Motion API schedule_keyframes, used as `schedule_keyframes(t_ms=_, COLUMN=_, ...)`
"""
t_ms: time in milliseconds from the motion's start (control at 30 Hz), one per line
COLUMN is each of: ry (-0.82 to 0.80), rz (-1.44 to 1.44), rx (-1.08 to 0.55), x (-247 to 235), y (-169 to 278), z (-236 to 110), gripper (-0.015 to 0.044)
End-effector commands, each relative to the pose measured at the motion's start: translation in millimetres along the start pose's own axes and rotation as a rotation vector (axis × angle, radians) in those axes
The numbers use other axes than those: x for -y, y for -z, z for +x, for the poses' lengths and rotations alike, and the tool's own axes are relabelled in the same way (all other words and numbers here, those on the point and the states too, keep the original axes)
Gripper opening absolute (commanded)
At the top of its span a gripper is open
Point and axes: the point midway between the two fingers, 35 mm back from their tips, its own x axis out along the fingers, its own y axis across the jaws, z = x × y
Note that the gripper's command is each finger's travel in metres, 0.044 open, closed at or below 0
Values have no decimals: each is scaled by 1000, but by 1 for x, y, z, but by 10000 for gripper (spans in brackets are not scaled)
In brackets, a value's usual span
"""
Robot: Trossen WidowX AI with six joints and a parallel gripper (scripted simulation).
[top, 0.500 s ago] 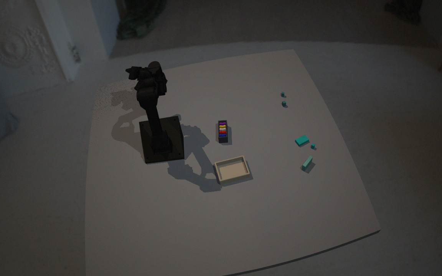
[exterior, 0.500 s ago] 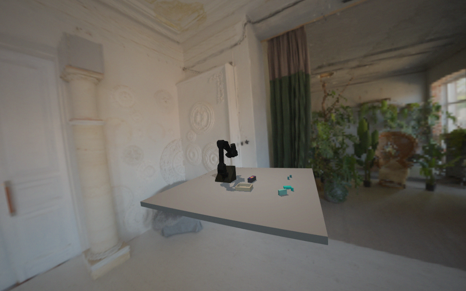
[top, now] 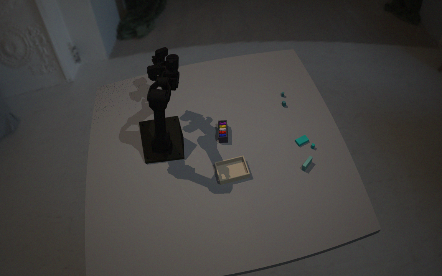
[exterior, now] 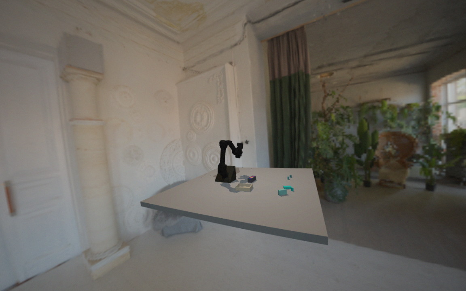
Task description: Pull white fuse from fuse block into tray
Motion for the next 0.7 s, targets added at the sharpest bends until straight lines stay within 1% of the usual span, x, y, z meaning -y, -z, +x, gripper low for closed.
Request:
schedule_keyframes(t_ms=0, ry=-12, rz=546, rx=-316, x=-1, y=72, z=-35, gripper=63)
schedule_keyframes(t_ms=167, ry=15, rz=937, rx=-548, x=-17, y=112, z=-72, gripper=63)
schedule_keyframes(t_ms=333, ry=78, rz=1297, rx=-786, x=-36, y=141, z=-116, gripper=63)
schedule_keyframes(t_ms=500, ry=175, rz=1618, rx=-1030, x=-58, y=158, z=-164, gripper=63)
schedule_keyframes(t_ms=667, ry=306, rz=1891, rx=-1283, x=-79, y=163, z=-215, gripper=63)
